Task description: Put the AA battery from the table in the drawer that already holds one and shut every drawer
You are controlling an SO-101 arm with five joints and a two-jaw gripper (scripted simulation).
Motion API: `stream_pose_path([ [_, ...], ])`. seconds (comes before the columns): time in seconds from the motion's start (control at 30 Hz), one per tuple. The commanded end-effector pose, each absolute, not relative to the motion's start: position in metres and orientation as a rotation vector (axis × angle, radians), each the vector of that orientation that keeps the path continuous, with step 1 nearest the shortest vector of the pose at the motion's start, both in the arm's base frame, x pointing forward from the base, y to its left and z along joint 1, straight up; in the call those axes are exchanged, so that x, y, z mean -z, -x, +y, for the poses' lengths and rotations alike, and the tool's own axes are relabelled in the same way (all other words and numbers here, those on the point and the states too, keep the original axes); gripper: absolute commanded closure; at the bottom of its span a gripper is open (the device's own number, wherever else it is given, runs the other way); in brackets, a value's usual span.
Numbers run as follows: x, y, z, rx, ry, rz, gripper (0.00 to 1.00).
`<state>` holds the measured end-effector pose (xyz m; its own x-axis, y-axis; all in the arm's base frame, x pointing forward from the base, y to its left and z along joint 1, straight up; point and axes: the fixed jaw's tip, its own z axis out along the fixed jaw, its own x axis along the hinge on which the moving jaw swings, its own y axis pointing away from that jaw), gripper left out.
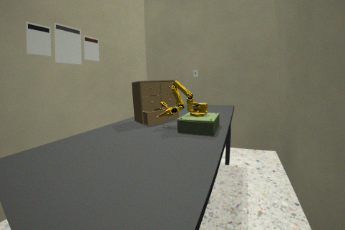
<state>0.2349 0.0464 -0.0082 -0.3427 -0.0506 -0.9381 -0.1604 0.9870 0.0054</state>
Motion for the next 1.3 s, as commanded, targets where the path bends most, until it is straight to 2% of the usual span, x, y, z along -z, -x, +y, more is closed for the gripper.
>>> stream_pose_path([
  [0.0,0.009,-0.235,0.045,-0.113,0.136,1.917,0.79],
  [1.13,0.01,-0.235,0.043,-0.108,0.128,1.918,0.79],
  [1.27,0.017,-0.246,0.038,-0.091,0.106,1.918,0.79],
])
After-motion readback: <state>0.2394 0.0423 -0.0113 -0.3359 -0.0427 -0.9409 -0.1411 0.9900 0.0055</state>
